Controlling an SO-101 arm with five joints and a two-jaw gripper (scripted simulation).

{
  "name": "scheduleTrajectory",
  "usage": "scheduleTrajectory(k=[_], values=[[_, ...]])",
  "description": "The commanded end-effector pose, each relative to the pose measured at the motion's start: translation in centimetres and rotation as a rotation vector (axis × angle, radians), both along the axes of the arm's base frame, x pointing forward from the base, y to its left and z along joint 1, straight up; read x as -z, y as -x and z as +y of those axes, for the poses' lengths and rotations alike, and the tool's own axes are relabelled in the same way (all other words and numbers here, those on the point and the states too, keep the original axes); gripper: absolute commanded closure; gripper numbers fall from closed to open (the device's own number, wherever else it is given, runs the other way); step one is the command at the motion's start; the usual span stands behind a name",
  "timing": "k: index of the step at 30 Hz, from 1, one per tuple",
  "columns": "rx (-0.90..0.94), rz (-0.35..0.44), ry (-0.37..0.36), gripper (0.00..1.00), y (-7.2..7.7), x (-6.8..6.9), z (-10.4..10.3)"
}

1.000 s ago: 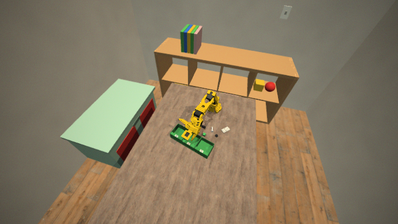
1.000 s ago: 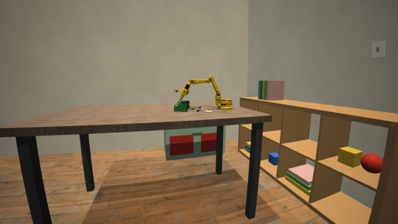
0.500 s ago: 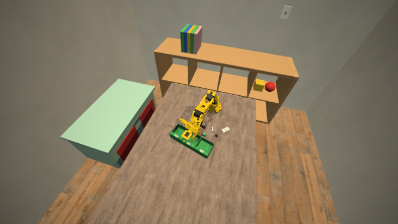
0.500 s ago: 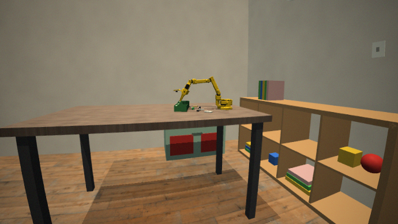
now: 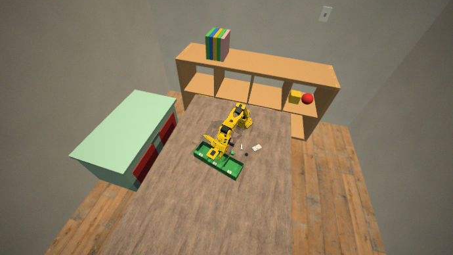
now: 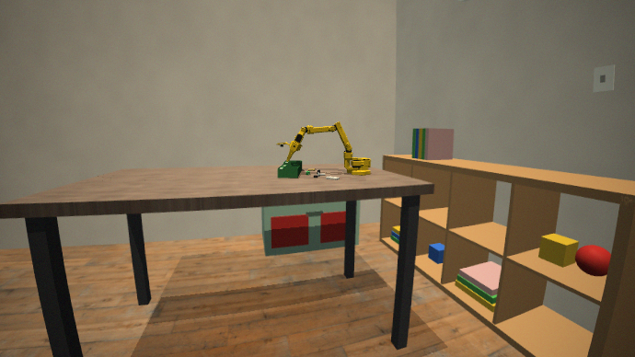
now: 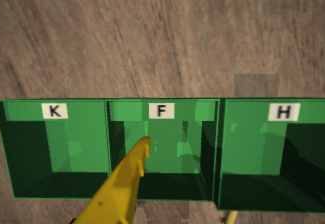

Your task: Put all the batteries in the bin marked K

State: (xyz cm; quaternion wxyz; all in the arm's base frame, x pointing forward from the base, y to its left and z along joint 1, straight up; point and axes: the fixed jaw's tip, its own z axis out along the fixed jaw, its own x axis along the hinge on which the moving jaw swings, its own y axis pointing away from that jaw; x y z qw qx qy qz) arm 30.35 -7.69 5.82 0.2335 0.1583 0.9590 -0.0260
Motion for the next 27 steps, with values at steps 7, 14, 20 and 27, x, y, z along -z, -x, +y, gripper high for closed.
scheduleTrajectory(k=[7, 14, 20, 27], values=[[-0.002, -0.065, 0.01, 0.0, -0.5, -1.8, 0.3], [0.003, -0.083, -0.025, 0.0, -1.2, -1.9, 2.1], [0.007, -0.1, -0.061, 0.0, -1.7, -1.9, 4.0], [0.012, -0.121, -0.122, 0.0, -2.4, -1.9, 7.0]])
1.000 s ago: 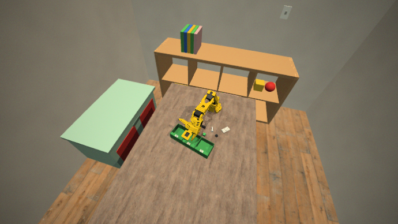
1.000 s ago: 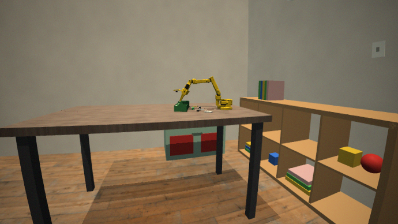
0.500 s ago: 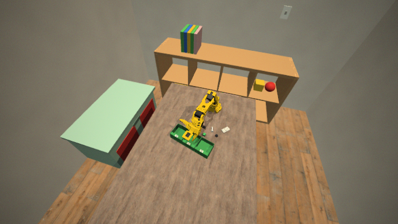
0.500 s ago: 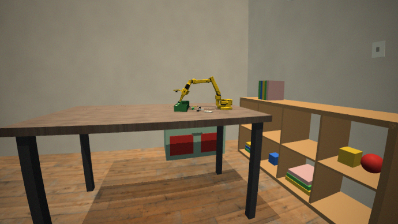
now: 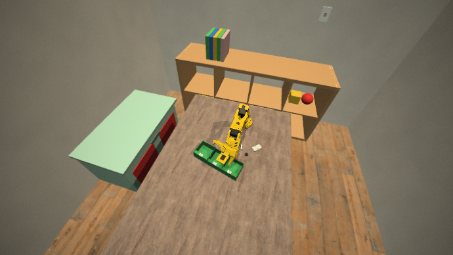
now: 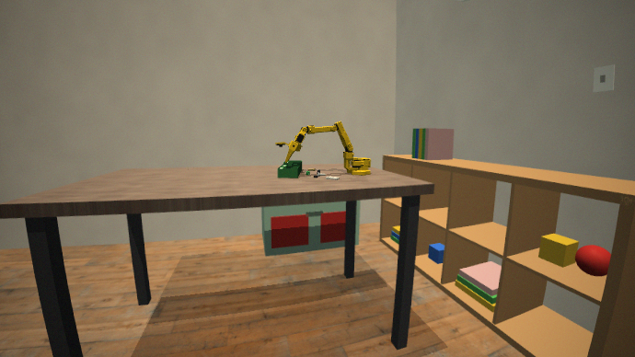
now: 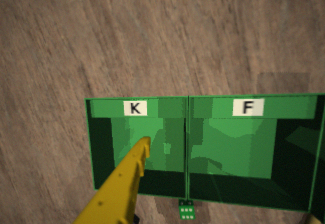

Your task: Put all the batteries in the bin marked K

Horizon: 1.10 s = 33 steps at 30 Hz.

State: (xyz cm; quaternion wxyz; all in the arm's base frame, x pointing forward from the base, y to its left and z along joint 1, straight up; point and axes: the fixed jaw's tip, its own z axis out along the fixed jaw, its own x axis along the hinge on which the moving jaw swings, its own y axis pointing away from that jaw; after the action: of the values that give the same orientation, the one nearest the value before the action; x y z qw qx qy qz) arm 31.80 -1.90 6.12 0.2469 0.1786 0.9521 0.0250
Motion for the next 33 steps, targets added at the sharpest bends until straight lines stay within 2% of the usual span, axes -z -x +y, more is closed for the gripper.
scheduleTrajectory(k=[1, 10, 11, 33], values=[[0.0, -0.077, -0.024, 0.0, -0.98, -1.62, 1.45], [0.001, -0.081, -0.039, 0.0, -1.08, -1.62, 2.15], [0.0, -0.1, -0.038, 0.0, -1.58, -1.71, 2.14], [0.0, -0.1, -0.038, 0.0, -1.58, -1.71, 2.14]])
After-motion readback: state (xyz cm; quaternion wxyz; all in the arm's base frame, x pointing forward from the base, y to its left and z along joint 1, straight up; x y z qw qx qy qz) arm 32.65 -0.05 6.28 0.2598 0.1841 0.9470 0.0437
